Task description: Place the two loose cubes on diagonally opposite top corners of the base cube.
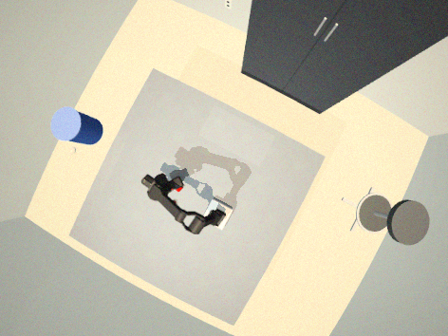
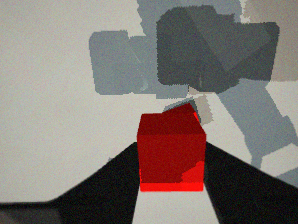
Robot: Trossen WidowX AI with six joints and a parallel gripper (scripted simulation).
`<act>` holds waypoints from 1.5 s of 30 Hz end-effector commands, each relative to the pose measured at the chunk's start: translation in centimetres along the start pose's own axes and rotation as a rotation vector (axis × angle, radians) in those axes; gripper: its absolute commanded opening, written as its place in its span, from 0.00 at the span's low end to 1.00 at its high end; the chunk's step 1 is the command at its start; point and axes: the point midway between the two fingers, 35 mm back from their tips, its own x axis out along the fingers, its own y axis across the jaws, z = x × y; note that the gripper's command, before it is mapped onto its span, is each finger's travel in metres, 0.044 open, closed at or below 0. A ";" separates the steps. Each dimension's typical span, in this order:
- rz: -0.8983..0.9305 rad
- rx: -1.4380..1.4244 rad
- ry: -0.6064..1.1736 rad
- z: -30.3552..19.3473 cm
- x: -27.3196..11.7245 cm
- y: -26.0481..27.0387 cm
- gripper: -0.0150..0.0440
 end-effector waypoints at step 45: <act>0.011 -0.487 0.005 -8.3 2.3 7.1 0.43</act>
